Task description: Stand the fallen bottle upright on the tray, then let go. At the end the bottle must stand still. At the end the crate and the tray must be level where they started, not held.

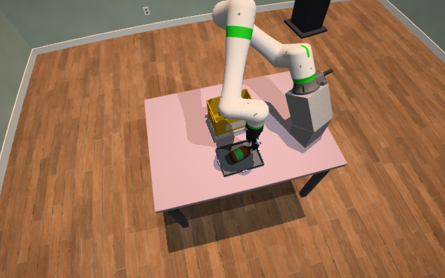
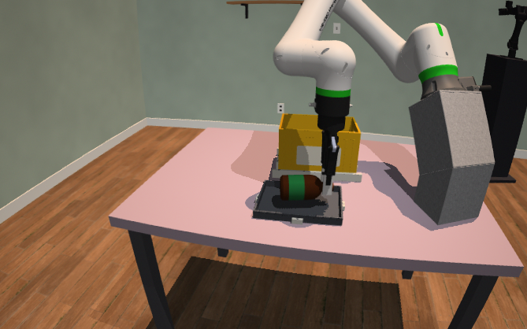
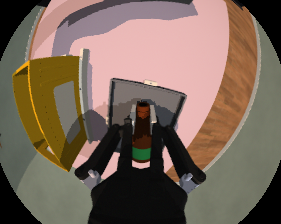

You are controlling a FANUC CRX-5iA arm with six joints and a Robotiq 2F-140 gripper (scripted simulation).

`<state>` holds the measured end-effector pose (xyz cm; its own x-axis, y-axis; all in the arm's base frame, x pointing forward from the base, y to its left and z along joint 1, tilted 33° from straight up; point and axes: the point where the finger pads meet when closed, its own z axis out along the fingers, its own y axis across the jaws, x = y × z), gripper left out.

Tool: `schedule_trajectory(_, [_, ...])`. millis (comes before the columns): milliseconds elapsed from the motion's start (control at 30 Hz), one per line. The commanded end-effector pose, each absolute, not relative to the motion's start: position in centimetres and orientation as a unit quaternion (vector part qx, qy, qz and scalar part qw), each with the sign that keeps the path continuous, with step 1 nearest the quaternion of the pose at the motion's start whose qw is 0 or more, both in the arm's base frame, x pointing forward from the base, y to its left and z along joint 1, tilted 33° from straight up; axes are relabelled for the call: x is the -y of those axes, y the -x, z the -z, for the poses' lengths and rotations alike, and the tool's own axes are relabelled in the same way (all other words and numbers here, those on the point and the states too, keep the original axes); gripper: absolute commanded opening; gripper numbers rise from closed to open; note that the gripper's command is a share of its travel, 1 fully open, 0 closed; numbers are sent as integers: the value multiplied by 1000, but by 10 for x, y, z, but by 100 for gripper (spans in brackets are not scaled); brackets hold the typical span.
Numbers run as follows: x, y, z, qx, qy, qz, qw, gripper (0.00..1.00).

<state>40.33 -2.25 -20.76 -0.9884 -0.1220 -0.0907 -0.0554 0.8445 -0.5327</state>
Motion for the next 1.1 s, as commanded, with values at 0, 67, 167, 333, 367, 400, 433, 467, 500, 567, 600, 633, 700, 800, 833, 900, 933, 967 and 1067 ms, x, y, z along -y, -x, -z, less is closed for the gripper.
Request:
schedule_trajectory(0, [21,-403,206,-958,46,275,61,0])
schedule_trajectory(67, [20,-403,204,-958,46,275,61,0])
schedule_trajectory(167, [18,-402,200,-958,46,275,61,0])
schedule_trajectory(333, [14,-401,194,-958,46,275,61,0])
schedule_trajectory(367, [13,-401,193,-958,46,275,61,0])
schedule_trajectory(400, [12,-401,192,-958,46,275,61,0])
schedule_trajectory(433, [12,-400,190,-958,46,275,61,0])
schedule_trajectory(467, [11,-400,189,-958,46,275,61,0])
schedule_trajectory(500, [10,-400,188,-958,46,275,61,0])
schedule_trajectory(567, [10,-400,188,-958,46,275,61,0])
schedule_trajectory(600, [9,-400,186,-958,46,275,61,0])
schedule_trajectory(633, [8,-400,185,-958,46,275,61,0])
schedule_trajectory(700, [7,-399,182,-958,46,275,61,0])
schedule_trajectory(800, [4,-398,178,-958,46,275,61,0])
schedule_trajectory(833, [3,-398,176,-958,46,275,61,0])
schedule_trajectory(900, [1,-398,173,-958,46,275,61,0])
schedule_trajectory(933, [0,-397,172,-958,46,275,61,0])
schedule_trajectory(967, [-1,-397,170,-958,46,275,61,0])
schedule_trajectory(1067, [-4,-396,166,-958,46,275,61,0])
